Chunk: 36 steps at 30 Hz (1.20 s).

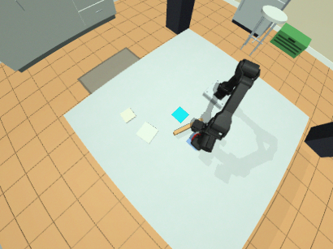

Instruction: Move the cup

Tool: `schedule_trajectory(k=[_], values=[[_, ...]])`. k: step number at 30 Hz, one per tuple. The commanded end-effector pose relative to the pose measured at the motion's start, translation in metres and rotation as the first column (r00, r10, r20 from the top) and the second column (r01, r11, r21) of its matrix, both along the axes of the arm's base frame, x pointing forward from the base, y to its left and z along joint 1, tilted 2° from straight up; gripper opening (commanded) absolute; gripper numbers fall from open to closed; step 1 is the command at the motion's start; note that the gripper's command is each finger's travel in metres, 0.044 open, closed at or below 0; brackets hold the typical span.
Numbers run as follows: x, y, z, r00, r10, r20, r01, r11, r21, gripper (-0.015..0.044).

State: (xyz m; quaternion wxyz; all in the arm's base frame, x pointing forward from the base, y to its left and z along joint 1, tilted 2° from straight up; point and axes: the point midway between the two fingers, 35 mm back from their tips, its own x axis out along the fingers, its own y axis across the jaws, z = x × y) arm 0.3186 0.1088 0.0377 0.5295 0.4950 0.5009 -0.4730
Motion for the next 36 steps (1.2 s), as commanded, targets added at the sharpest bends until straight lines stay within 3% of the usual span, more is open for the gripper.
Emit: schedule_trajectory(k=[1,8,10,24,36], values=[[-0.002,-0.002,-0.007,1.000,-0.005,-0.009,0.005,1.000,-0.008,0.0148],[-0.002,-0.002,-0.007,1.000,-0.005,-0.009,0.005,1.000,-0.008,0.0148],[-0.001,-0.001,-0.005,1.000,0.000,-0.006,0.000,1.000,-0.002,0.0095],[-0.001,-0.001,-0.005,1.000,0.000,-0.006,0.000,1.000,-0.002,0.0002],[-0.001,0.001,0.021,1.000,-0.002,-0.007,0.002,1.000,-0.004,0.0000]])
